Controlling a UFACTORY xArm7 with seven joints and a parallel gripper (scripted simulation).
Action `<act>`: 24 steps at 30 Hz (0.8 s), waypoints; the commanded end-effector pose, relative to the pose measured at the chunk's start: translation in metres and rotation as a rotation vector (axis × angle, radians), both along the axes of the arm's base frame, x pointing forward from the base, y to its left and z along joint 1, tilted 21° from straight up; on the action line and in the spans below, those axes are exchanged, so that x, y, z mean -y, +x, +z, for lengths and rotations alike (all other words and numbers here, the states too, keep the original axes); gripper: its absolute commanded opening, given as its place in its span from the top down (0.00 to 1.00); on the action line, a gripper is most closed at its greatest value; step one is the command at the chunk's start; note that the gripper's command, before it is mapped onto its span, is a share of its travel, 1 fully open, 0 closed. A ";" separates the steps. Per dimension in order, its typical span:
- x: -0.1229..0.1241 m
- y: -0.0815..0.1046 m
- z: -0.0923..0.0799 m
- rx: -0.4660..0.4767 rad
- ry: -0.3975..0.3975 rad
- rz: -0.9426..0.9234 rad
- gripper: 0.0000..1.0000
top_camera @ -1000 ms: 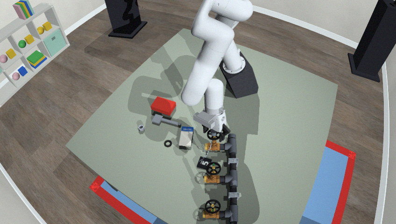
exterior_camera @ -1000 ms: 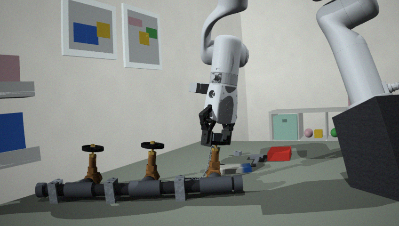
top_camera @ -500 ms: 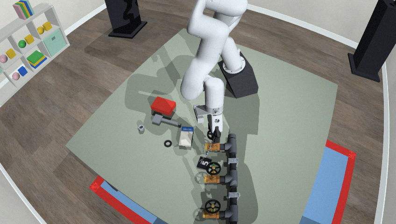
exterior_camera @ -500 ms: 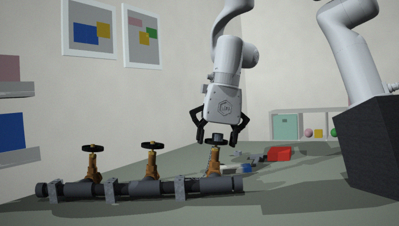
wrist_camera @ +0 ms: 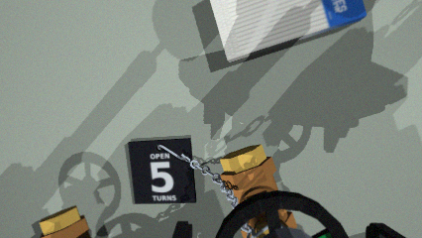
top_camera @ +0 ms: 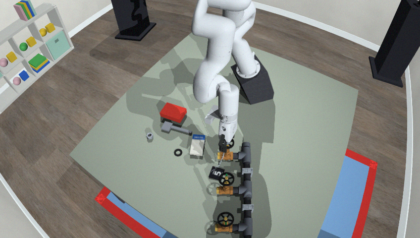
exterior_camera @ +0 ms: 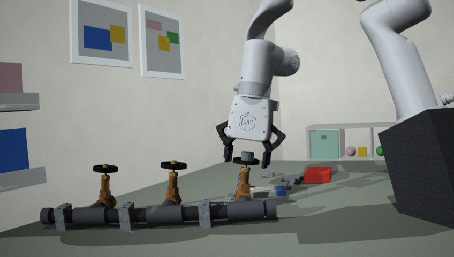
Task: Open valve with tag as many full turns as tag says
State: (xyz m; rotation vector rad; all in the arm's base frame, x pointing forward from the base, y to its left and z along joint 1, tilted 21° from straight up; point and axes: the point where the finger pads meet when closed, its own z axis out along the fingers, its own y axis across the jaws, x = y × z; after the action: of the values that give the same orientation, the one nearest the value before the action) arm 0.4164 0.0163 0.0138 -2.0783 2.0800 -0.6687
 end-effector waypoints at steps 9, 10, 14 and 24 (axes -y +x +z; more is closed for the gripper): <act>0.000 0.002 0.001 -0.035 0.015 -0.058 0.00; 0.000 0.001 0.001 -0.035 0.015 -0.058 0.00; -0.001 0.001 0.002 -0.037 0.015 -0.058 0.00; -0.005 -0.004 0.014 -0.046 0.014 -0.057 0.00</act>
State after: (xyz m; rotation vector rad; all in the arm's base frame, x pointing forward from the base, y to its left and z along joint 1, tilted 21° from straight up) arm 0.4140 0.0184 0.0204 -2.0489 2.1680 -0.6247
